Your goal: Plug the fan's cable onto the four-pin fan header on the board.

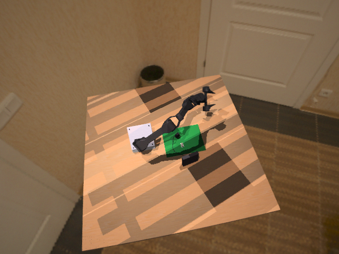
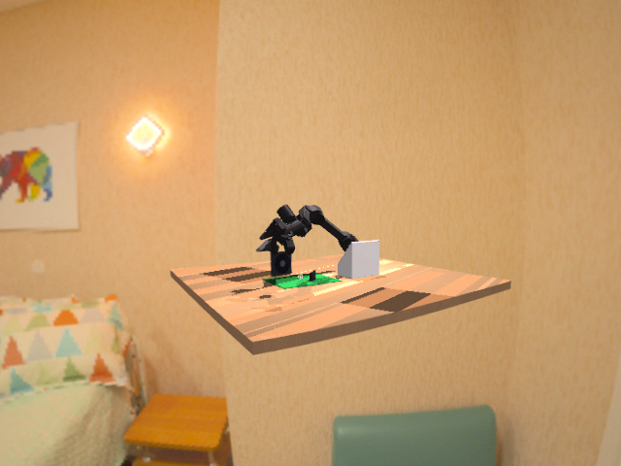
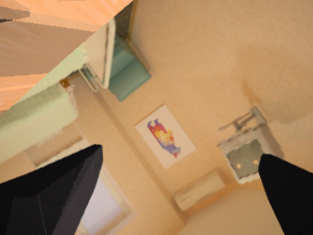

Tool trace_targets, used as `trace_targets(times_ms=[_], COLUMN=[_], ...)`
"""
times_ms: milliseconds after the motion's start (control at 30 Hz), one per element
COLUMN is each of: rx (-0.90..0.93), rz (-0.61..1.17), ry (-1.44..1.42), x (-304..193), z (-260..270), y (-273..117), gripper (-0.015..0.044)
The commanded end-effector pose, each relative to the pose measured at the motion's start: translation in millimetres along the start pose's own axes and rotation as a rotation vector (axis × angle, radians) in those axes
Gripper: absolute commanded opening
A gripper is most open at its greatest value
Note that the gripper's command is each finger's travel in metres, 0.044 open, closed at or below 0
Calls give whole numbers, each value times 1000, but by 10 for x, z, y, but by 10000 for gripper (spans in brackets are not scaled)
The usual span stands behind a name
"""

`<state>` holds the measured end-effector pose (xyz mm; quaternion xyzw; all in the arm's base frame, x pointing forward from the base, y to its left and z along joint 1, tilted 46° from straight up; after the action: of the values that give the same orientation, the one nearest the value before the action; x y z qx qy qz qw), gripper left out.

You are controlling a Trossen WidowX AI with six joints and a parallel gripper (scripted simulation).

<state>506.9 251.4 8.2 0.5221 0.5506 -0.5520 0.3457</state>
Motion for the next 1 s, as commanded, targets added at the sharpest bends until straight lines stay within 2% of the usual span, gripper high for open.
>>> trace_targets(times_ms=[0,100,200,467,600,967], rx=[0,8,59,355,544,758], rz=[0,-27,-133,-330,-344,-292], ry=[0,43,228,727,932,1131], x=[0,1,2,-38,-92,-179], z=[0,-3,-2,103,195,312], y=[0,-20,-121,-527,-766,-1038], gripper=[426,440,440,440,440,440])
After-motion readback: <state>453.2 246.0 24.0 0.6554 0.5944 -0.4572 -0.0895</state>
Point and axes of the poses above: the point midway between the two fingers, 35 mm back from their tips, its own y axis out along the fingers, its own z axis across the jaws, x = y × z, the point moved 10 cm from there along -y, back along the fingers, and after that the axes turned 14 degrees about y, right-handed, at the moved point
